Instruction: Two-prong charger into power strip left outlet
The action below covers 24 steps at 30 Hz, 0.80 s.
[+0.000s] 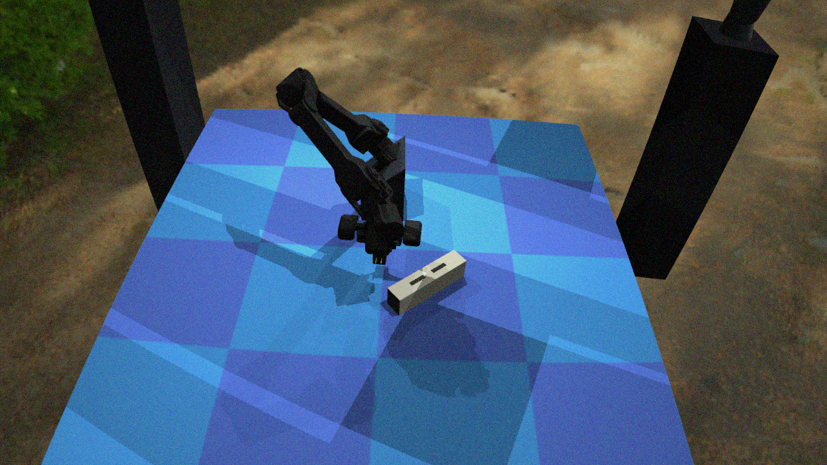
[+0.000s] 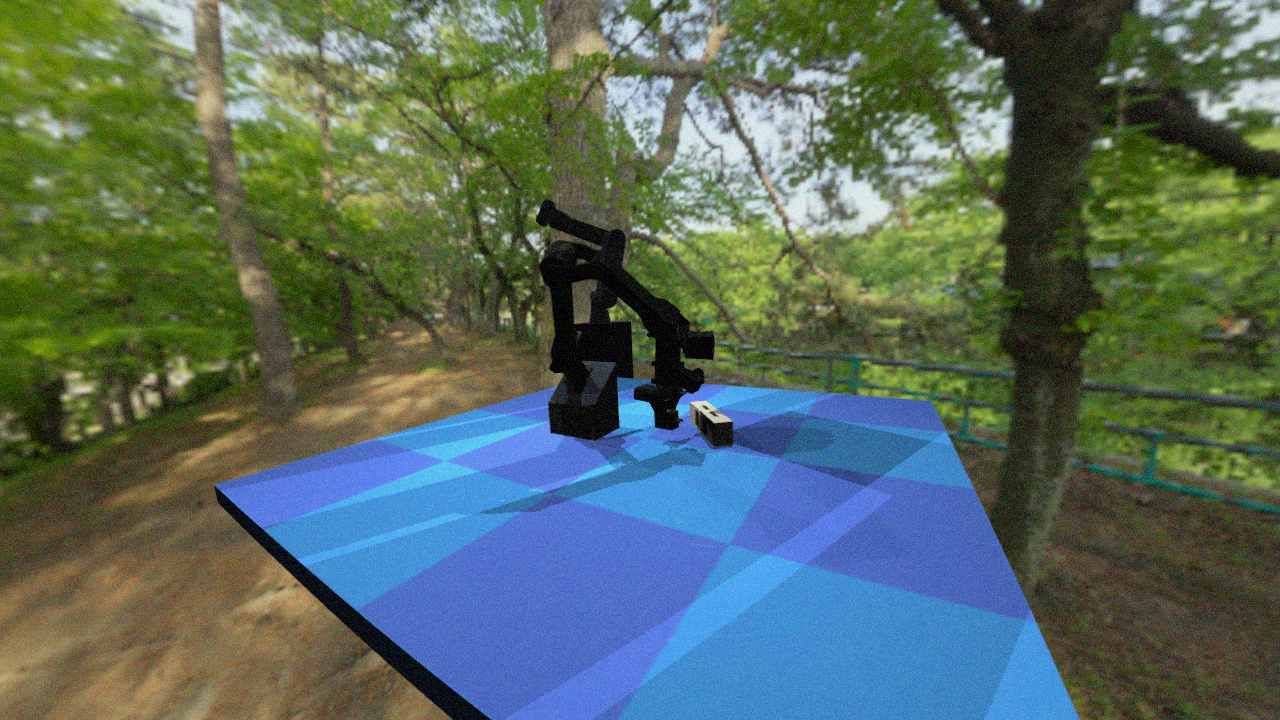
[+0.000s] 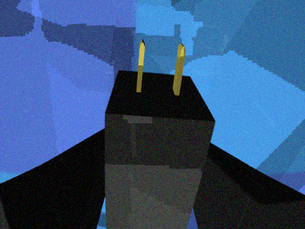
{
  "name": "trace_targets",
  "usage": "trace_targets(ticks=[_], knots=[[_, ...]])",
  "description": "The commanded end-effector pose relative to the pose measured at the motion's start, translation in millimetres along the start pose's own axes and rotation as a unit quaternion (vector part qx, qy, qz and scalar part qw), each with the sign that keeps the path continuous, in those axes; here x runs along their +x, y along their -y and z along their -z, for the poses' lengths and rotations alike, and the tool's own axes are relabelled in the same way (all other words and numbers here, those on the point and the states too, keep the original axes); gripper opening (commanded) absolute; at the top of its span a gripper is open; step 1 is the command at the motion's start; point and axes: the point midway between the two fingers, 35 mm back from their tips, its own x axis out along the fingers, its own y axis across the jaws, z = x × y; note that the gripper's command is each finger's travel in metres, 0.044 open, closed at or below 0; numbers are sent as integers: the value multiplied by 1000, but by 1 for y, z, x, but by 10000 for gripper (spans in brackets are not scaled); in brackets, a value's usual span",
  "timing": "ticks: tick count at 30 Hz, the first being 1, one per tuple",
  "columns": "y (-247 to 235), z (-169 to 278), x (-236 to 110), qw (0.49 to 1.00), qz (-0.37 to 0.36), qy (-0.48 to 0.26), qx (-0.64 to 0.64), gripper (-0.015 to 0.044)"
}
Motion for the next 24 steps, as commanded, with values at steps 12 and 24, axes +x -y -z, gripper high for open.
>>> trace_targets(ticks=[12,24], knots=[[-28,20,14,988,8,-1,-157,0],[-46,39,26,960,17,-2,-280,0]])
